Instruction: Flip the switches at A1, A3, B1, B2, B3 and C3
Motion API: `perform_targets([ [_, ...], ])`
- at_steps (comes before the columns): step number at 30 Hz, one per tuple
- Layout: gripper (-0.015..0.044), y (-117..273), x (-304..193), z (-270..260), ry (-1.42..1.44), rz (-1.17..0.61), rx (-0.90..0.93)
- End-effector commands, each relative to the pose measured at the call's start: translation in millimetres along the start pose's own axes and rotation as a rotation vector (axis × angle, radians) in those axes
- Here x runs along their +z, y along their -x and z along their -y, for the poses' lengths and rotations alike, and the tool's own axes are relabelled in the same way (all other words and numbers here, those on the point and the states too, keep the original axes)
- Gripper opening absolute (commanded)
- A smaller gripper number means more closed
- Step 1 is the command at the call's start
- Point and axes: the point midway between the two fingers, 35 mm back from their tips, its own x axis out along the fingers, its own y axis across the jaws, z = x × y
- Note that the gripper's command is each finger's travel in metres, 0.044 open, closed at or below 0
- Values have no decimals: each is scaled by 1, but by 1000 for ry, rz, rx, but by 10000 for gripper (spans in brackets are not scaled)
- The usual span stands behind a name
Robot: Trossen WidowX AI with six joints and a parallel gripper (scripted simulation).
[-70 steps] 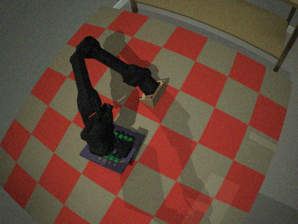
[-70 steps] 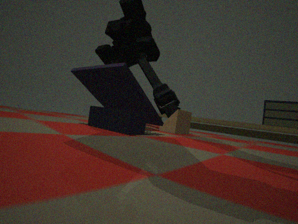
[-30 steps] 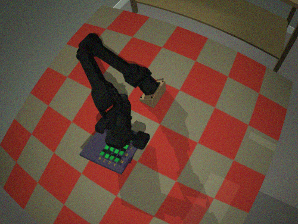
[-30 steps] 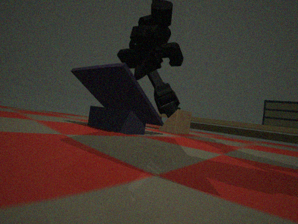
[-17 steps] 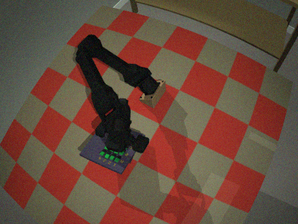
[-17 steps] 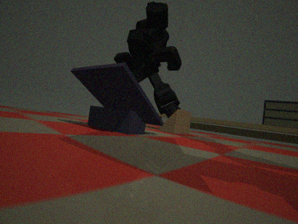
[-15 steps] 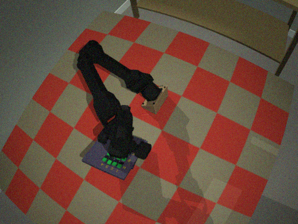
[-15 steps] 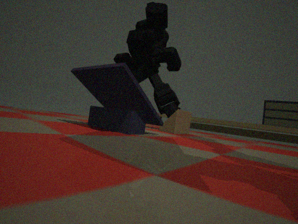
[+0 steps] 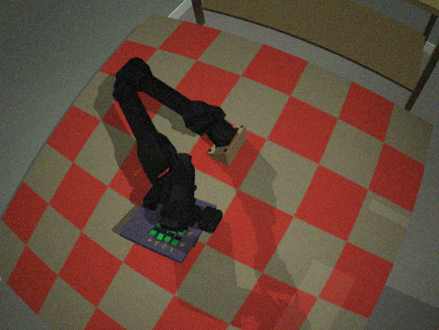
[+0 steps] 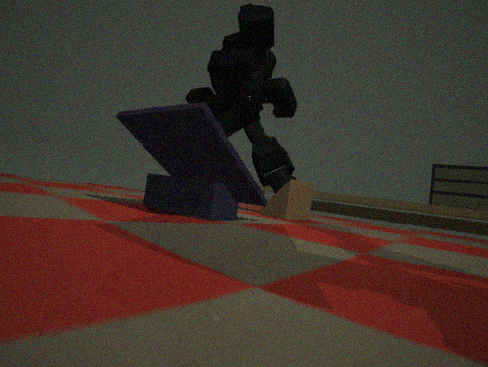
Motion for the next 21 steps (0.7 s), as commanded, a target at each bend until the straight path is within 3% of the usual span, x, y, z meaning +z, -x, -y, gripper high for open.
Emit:
perform_targets([
  [1,0,0,0,0,4,3,-4],
  [21,0,-3,1,0,4,3,-4],
])
